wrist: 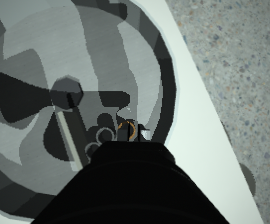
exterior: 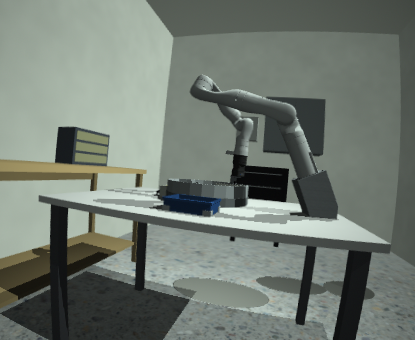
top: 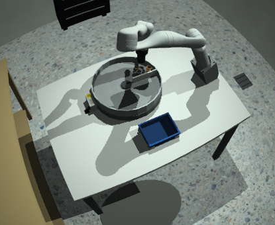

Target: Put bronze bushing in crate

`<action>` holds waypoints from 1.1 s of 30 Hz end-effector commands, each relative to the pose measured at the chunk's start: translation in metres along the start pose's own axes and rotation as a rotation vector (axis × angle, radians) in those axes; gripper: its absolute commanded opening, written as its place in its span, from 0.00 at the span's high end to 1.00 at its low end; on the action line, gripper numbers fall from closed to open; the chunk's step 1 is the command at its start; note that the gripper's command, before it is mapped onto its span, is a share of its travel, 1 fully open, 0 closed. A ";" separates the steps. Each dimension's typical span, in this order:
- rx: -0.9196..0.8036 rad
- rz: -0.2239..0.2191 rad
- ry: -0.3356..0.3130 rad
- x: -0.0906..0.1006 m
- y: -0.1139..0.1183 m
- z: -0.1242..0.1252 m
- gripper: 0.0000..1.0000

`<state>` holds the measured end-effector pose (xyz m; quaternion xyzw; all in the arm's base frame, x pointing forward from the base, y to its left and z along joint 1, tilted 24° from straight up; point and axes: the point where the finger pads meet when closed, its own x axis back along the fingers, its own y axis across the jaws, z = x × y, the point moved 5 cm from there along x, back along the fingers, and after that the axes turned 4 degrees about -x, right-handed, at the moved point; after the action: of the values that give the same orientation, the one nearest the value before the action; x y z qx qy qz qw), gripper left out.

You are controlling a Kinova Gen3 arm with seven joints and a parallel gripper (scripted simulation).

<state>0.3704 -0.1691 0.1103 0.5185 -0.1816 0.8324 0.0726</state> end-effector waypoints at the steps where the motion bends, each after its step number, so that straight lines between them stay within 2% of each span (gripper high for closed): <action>1: 0.009 0.002 -0.016 -0.005 -0.001 -0.001 0.60; 14: 0.011 0.002 -0.021 -0.007 -0.001 -0.001 0.60; 15: 0.005 0.000 -0.004 -0.002 0.001 0.005 0.60; 19: 0.012 0.002 -0.022 -0.007 0.001 0.006 0.60; 31: 0.012 0.002 -0.022 -0.007 0.001 0.006 0.60; 32: 0.004 -0.001 -0.002 -0.001 0.004 0.011 1.00; 33: 0.004 -0.001 -0.002 -0.001 0.004 0.011 1.00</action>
<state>0.3790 -0.1773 0.1134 0.5193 -0.1799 0.8323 0.0722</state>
